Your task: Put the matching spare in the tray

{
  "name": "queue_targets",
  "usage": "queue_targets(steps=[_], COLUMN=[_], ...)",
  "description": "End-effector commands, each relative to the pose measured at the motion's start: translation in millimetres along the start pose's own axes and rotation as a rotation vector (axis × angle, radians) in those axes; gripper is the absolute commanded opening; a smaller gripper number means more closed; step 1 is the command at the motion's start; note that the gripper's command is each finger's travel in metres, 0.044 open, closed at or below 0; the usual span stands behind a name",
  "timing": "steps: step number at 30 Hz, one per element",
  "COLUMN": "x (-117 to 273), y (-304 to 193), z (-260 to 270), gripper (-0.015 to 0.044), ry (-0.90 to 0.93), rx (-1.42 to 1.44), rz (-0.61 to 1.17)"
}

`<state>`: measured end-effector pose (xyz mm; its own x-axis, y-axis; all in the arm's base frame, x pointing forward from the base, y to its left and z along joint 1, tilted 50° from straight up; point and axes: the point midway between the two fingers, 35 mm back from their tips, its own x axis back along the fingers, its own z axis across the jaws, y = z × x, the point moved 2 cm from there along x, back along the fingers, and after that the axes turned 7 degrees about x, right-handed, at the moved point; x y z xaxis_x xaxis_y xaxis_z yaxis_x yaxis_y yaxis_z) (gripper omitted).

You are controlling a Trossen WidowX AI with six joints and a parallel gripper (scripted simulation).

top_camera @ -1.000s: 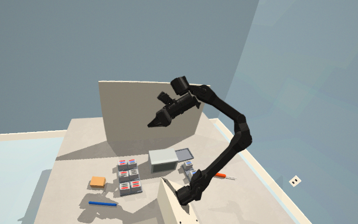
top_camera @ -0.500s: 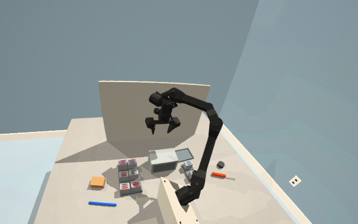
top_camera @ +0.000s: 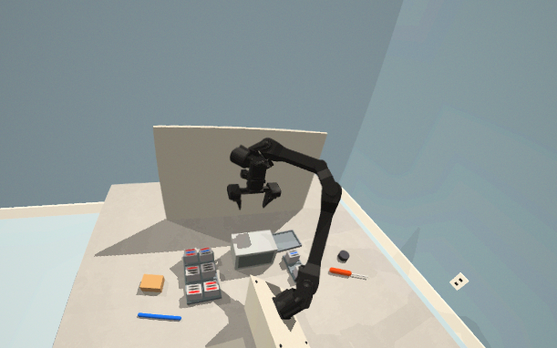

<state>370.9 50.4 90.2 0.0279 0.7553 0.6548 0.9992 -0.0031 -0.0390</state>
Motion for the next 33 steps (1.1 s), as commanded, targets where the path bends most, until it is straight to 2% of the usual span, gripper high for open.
queue_targets(steps=[1, 7, 12, 25, 33], x=[0.4, -0.9, -13.8, -55.8, -60.7], y=[0.9, 2.3, 2.6, -36.2, -41.6], z=[-1.3, 10.6, 95.2, 236.7, 247.6], gripper=[0.044, 0.044, 0.044, 0.044, 0.044], ry=[-0.006, -0.004, 0.006, 0.001, -0.001], rx=[-0.006, 0.069, 0.596, 1.53, 1.609], rz=[-0.003, -0.004, -0.01, -0.011, -0.01])
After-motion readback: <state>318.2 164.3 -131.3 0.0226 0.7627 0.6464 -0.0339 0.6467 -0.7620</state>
